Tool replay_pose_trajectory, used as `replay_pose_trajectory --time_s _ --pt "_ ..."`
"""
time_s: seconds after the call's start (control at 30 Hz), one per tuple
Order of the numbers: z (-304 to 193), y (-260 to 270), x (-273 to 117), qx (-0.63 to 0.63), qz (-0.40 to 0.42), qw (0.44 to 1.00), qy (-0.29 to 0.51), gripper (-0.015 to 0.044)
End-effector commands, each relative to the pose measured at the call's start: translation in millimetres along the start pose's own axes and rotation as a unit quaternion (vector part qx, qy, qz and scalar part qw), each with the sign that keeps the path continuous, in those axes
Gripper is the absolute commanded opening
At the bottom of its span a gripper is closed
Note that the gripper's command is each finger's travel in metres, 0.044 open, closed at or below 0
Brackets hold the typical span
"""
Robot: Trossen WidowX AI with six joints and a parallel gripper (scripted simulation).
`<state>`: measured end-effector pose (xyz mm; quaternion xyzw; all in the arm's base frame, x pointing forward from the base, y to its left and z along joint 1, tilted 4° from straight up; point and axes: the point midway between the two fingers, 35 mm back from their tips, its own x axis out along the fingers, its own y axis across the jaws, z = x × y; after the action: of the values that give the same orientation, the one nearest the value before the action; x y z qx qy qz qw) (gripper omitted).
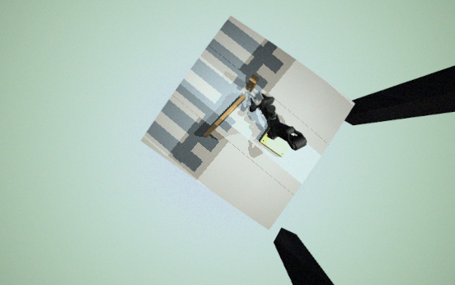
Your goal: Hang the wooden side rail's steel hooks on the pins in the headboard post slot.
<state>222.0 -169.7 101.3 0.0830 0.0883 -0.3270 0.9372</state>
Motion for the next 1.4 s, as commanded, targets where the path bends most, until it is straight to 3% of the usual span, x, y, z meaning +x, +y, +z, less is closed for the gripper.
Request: replay_pose_trajectory --time_s 0.0,0.27,0.53,0.8,1.37 --pt "-1.5 -0.8 -0.4 0.002 -0.002 1.000 0.002 0.0440" --pt "-1.8 0.0 3.7 0.015 -0.011 1.000 0.013 0.0440" --pt "2.4 19.7 30.9 0.108 -0.133 0.980 0.103 0.0440" --pt "34.3 52.8 23.2 0.119 -0.256 0.955 0.092 0.0440" --pt "38.6 56.1 21.3 0.117 -0.264 0.954 0.086 0.0440"
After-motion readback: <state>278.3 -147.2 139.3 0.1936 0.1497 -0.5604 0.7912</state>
